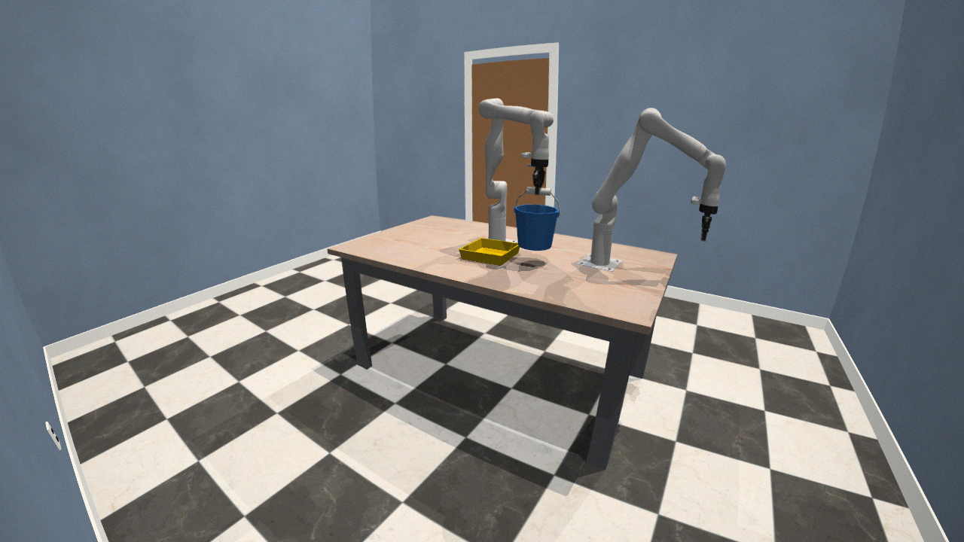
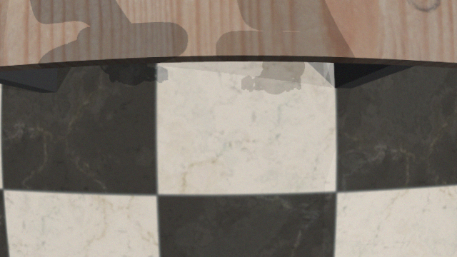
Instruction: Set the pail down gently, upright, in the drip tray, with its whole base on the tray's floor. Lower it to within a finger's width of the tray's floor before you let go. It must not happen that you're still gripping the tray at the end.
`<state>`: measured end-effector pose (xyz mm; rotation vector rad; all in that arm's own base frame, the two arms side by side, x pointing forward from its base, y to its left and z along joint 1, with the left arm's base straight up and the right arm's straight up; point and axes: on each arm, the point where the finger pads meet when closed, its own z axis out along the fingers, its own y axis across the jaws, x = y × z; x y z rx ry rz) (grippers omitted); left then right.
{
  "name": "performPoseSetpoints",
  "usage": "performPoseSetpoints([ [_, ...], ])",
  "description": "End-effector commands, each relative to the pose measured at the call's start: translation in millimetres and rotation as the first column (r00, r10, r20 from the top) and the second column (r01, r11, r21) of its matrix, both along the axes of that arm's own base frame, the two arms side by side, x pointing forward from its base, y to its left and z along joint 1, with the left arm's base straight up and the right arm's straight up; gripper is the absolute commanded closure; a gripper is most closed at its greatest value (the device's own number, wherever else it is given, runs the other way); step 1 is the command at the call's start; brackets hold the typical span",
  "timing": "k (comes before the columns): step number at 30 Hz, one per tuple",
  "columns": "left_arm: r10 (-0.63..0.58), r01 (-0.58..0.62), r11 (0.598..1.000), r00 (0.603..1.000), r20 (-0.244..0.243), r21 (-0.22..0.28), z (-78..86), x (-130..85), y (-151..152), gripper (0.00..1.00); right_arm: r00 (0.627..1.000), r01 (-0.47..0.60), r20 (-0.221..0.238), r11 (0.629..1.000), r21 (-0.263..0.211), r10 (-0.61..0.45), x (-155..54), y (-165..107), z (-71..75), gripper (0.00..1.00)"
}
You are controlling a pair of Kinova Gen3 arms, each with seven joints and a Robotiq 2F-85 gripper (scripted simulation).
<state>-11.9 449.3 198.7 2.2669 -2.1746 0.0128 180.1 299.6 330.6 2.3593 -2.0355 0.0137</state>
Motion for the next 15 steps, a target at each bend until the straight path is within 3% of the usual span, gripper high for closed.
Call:
performPoseSetpoints([
  [1,-0.006,0.007,1.0,1.0,-0.006,0.006,1.3,-4,0,0.002,1.0,0.008,0.012,1.0,0.016,-0.009,3,-10,5.1,0.903],
  [15,-0.006,0.007,1.0,1.0,-0.006,0.006,1.3,-4,0,0.002,1.0,0.009,0.011,1.0,0.016,-0.009,4,-41,5.0,0.903],
])
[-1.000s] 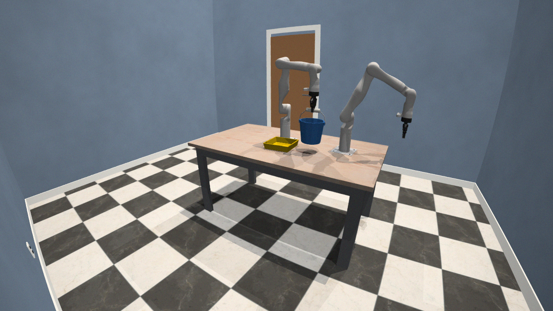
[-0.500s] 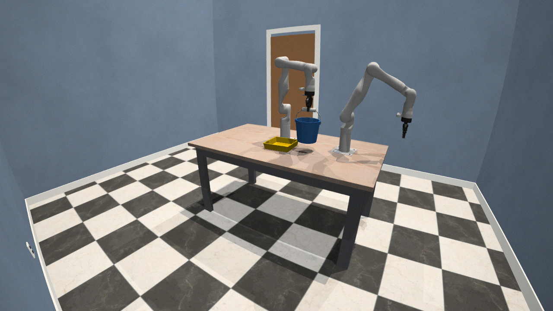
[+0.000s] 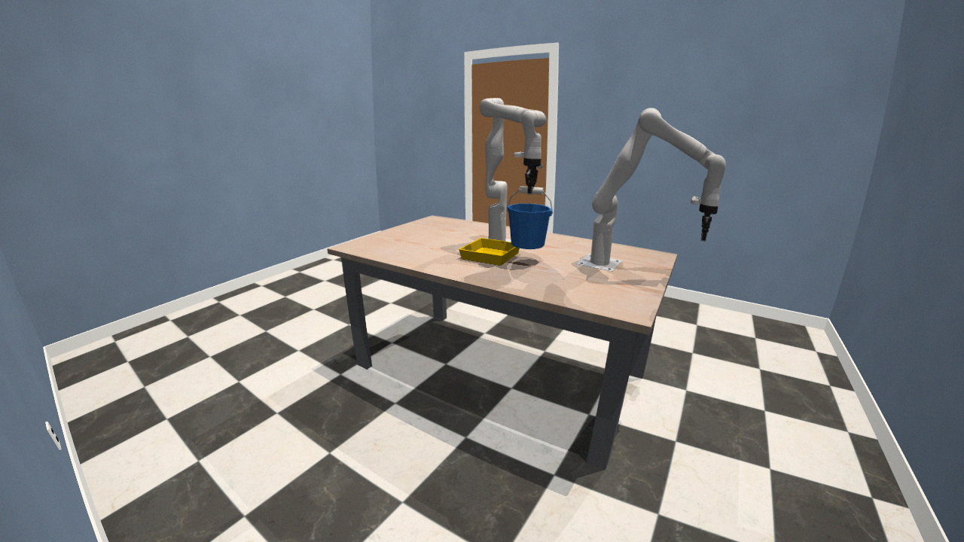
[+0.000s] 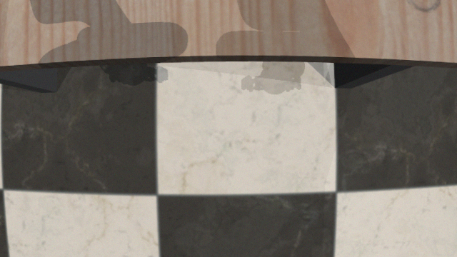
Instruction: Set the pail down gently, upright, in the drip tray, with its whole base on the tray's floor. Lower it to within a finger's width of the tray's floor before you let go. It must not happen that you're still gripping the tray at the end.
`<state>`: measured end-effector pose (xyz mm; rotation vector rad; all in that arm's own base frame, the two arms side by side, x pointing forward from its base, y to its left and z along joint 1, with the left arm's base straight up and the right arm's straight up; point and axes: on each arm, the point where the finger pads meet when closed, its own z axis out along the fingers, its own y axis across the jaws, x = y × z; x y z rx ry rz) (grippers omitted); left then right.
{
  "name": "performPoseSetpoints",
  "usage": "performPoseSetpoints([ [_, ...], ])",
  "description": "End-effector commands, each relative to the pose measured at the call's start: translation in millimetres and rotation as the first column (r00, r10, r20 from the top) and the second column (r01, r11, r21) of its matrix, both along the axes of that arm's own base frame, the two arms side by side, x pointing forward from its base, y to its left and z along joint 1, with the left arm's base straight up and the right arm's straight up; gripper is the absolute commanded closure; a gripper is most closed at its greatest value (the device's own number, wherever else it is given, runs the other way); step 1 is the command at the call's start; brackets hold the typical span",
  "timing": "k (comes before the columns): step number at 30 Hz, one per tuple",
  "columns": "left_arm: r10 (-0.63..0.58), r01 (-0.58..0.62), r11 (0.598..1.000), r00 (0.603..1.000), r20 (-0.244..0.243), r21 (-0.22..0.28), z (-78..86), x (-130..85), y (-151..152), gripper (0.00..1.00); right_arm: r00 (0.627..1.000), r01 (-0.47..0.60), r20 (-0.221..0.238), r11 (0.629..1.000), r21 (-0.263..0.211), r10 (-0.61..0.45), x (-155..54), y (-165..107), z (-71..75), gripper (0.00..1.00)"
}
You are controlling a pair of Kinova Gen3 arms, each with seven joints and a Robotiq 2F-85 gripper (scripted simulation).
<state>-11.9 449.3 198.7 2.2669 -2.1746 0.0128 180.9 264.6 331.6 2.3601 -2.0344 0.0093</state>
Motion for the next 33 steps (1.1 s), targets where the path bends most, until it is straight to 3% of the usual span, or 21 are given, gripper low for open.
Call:
performPoseSetpoints([
  [1,-0.006,0.007,1.0,1.0,-0.006,0.006,1.3,-4,0,0.002,1.0,0.009,0.013,1.0,0.014,-0.01,3,-8,4.0,0.903],
  [20,-0.006,0.007,1.0,1.0,-0.006,0.006,1.3,-4,0,0.002,1.0,-0.004,0.015,0.999,0.032,0.004,3,-27,6.0,0.903],
  [33,-0.006,0.007,1.0,1.0,-0.006,0.006,1.3,-4,0,0.002,1.0,-0.003,0.004,1.0,0.02,0.003,0,-44,4.4,0.903],
])
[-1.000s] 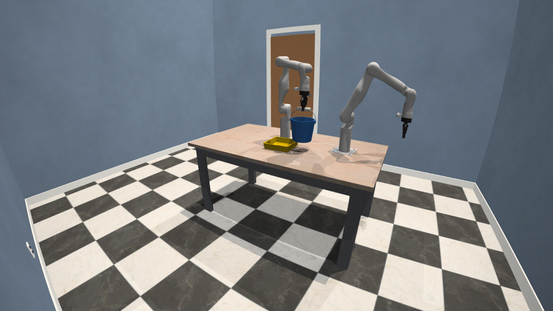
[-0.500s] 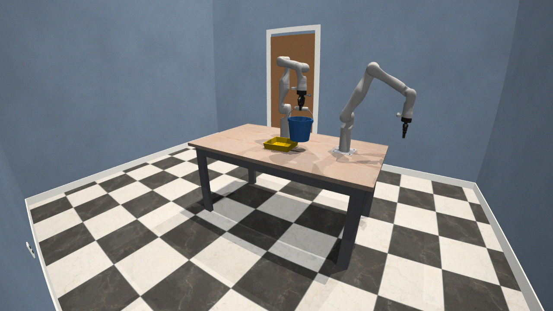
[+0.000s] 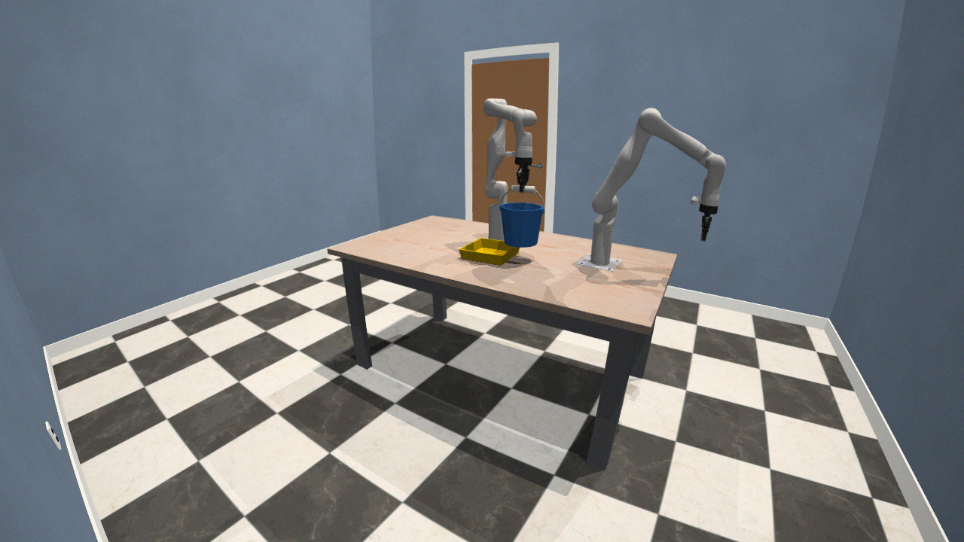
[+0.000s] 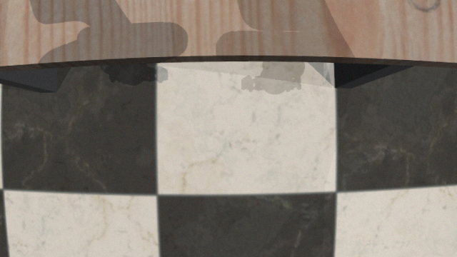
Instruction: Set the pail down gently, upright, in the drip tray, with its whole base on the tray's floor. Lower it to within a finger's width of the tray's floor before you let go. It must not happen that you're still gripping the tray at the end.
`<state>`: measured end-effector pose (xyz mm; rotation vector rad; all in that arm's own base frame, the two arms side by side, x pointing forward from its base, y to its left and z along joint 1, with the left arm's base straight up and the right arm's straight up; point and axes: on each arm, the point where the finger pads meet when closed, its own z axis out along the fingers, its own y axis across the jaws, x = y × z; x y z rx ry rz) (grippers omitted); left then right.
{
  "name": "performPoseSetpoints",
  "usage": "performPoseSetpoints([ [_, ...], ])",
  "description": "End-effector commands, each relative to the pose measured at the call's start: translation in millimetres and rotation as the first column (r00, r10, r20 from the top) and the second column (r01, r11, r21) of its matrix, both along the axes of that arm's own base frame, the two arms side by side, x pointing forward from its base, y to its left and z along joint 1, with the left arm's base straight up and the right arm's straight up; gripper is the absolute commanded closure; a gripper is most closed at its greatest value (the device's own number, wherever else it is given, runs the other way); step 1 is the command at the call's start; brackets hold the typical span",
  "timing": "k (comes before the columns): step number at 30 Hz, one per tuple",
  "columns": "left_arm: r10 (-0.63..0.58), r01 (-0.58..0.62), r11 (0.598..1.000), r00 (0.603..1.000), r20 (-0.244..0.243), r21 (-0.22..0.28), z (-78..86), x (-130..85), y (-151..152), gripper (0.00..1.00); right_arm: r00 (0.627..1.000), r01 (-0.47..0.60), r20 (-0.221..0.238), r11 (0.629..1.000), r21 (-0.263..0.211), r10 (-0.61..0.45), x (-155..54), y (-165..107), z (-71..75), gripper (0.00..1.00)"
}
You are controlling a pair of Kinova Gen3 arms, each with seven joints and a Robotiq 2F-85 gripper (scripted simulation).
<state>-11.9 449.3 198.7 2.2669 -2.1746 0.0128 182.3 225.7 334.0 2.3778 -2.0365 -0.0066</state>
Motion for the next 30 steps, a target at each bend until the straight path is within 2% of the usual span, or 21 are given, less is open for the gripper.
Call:
performPoseSetpoints([
  [1,-0.006,0.007,1.0,1.0,-0.006,0.006,1.3,-4,0,0.002,1.0,0.003,0.002,1.0,0.002,-0.003,-1,-7,2.0,0.903],
  [12,-0.006,0.007,1.0,1.0,-0.006,0.006,1.3,-4,0,0.002,1.0,0.002,0.006,1.0,0.007,-0.002,1,-28,3.6,0.903],
  [26,-0.006,0.007,1.0,1.0,-0.006,0.006,1.3,-4,0,0.002,1.0,0.003,0.002,1.0,0.005,-0.003,1,-73,1.9,0.903],
  [30,-0.006,0.007,1.0,1.0,-0.006,0.006,1.3,-4,0,0.002,1.0,0.002,0.006,1.0,0.008,-0.002,3,-78,3.2,0.903],
])
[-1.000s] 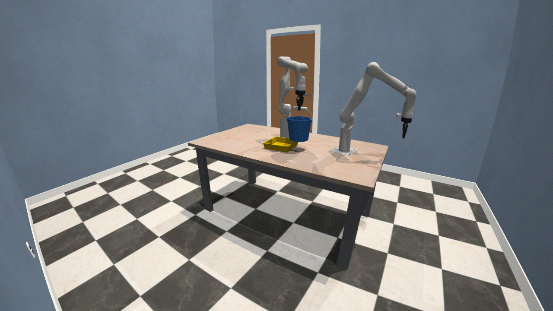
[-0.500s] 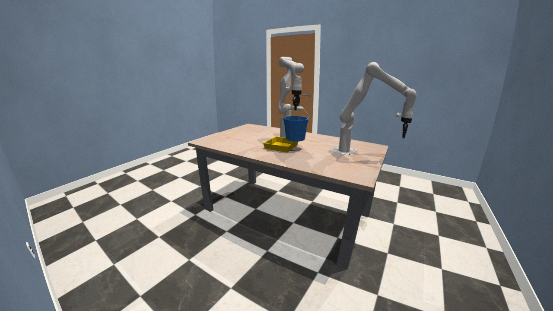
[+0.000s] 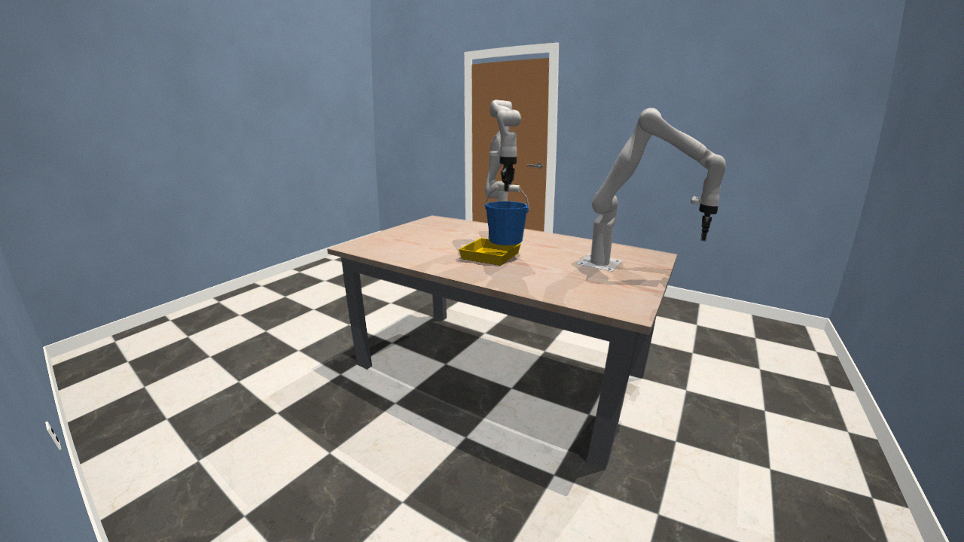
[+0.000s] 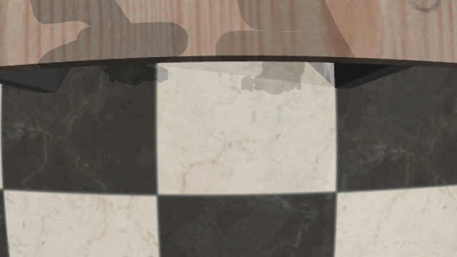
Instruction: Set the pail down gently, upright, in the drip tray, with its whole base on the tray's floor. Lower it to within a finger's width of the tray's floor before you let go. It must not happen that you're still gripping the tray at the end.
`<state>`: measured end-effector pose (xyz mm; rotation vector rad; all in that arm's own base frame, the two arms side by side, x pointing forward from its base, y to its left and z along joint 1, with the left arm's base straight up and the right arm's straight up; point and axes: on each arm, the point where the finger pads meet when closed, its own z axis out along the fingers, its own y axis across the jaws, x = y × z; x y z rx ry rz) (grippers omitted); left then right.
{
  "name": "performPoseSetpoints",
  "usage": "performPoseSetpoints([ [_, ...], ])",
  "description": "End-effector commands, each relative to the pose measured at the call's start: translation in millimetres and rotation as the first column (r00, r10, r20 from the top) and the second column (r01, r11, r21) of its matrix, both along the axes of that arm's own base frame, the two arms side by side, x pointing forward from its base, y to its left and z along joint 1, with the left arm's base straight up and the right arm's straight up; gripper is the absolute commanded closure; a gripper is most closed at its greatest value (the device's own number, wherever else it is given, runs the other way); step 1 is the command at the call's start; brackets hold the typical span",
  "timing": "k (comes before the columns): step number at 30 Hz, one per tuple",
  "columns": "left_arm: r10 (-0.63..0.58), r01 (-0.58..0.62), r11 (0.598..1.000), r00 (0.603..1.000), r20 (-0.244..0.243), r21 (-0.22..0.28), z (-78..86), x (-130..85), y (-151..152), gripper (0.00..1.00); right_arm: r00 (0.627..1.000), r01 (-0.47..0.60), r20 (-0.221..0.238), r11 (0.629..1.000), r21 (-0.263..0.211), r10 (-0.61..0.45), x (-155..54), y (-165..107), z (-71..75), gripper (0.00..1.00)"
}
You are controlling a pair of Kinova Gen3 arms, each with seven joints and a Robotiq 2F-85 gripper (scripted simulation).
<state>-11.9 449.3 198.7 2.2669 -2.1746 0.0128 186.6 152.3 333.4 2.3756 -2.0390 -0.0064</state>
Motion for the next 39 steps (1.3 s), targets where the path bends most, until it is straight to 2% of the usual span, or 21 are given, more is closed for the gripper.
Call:
performPoseSetpoints([
  [1,-0.006,0.007,1.0,1.0,-0.006,0.006,1.3,-4,0,0.002,1.0,0.001,0.003,1.0,0.007,-0.001,-2,-8,2.9,0.903],
  [13,-0.006,0.007,1.0,1.0,-0.006,0.006,1.3,-4,0,0.002,1.0,0.0,0.005,1.0,0.008,0.0,0,-39,3.6,0.903],
  [39,-0.006,0.007,1.0,1.0,-0.006,0.006,1.3,-4,0,0.002,1.0,0.0,0.009,1.0,0.009,0.0,2,-68,4.6,0.903],
])
